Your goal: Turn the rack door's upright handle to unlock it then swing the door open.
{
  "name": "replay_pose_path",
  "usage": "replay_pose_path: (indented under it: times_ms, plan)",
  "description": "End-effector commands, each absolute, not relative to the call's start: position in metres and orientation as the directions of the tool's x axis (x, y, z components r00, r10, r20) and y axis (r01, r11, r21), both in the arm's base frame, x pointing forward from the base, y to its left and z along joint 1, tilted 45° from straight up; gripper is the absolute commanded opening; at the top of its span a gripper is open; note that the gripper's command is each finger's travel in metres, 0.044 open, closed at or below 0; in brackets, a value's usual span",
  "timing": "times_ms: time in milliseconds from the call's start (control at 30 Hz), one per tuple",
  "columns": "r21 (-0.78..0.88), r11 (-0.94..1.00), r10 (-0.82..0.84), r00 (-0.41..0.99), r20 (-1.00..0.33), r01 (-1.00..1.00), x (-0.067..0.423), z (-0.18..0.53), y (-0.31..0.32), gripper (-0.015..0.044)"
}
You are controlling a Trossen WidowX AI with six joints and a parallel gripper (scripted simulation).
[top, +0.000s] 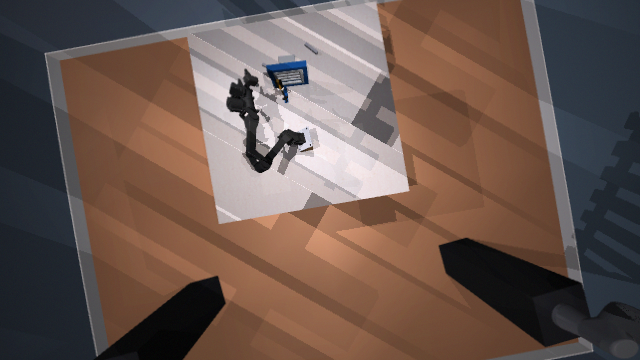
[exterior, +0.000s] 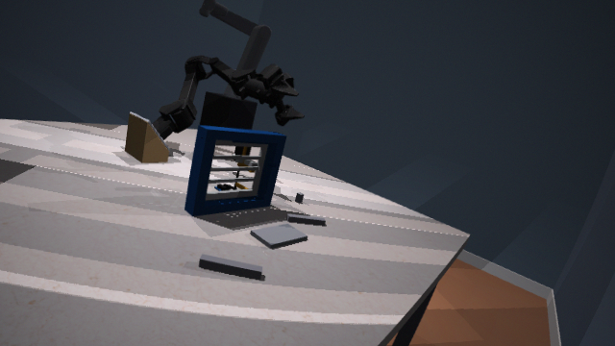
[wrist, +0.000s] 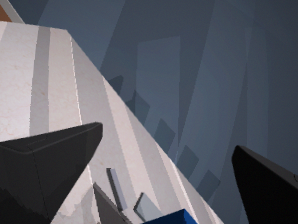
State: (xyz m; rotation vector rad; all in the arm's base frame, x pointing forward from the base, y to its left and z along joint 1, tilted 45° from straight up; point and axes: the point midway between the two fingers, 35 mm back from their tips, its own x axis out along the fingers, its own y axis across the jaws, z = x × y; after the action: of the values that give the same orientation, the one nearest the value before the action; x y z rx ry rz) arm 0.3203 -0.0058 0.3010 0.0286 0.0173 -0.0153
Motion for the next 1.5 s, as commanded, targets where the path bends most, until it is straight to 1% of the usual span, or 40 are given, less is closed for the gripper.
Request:
replay_pose_path:
  times_ms: [0,100,500,867,1167,1467]
  plan:
    - [0.027,1.0,-0.015,1.0,-0.022,0.015,0.321,0.3,-0.006,0.0374]
    - [0.009,1.0,-0.008,0.996,-0.091,0.009,0.328,0.291,-0.009,0.0295]
    - [-0.017,0.999,0.03,0.909,-0.415,-0.041,0.352,0.242,-0.032,0.0294]
    - [0.064,0.994,0.112,0.75,-0.652,-0.092,0.356,0.202,-0.052,0.0294]
    - [0.194,0.975,0.22,0.591,-0.776,-0.109,0.35,0.176,-0.064,0.0294]
    - [0.356,0.93,0.357,0.438,-0.826,-0.086,0.34,0.16,-0.074,0.0294]
